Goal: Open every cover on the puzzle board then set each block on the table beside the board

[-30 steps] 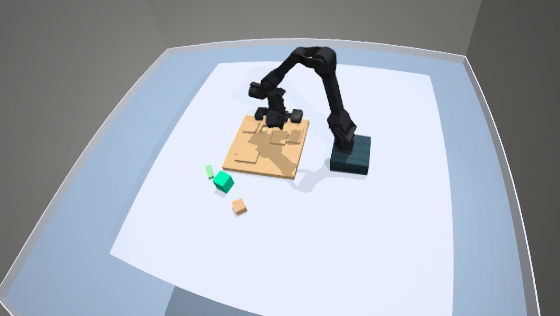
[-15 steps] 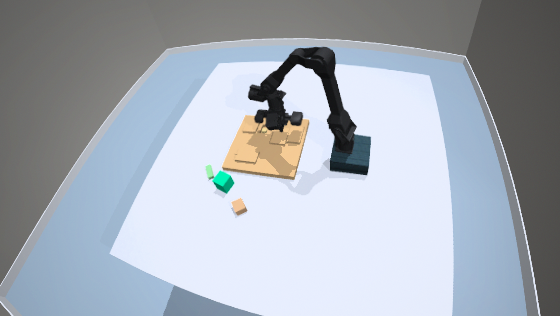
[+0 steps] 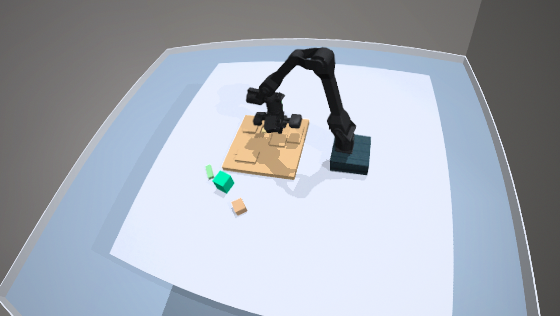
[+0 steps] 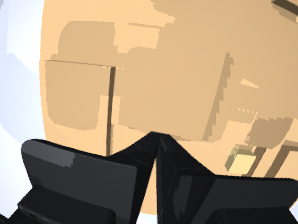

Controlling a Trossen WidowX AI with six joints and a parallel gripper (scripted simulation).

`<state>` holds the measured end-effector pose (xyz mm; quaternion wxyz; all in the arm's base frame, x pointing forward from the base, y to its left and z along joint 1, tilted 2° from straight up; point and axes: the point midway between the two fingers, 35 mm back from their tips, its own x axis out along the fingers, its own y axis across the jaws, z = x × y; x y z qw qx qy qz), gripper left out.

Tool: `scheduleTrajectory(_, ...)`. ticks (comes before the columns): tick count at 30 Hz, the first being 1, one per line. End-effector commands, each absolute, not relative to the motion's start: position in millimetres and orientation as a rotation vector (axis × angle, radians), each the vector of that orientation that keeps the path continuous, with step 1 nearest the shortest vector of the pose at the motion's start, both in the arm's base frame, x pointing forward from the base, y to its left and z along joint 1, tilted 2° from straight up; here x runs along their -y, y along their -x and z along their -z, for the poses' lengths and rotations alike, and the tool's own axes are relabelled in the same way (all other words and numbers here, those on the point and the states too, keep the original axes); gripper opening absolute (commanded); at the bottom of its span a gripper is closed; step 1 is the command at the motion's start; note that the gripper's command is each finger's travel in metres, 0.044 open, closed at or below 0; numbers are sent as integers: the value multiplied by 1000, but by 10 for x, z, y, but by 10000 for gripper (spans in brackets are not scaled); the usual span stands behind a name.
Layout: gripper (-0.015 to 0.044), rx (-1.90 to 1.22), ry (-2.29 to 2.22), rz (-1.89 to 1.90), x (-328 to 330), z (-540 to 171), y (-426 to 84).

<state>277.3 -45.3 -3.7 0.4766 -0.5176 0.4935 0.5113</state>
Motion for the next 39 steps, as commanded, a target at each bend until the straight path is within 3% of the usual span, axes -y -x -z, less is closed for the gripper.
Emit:
scheduleTrajectory(1,0,-1203,1263,-1247,396,39,-2779)
scheduleTrajectory(39,0,-1200,1260,-1249,12,49,-2758)
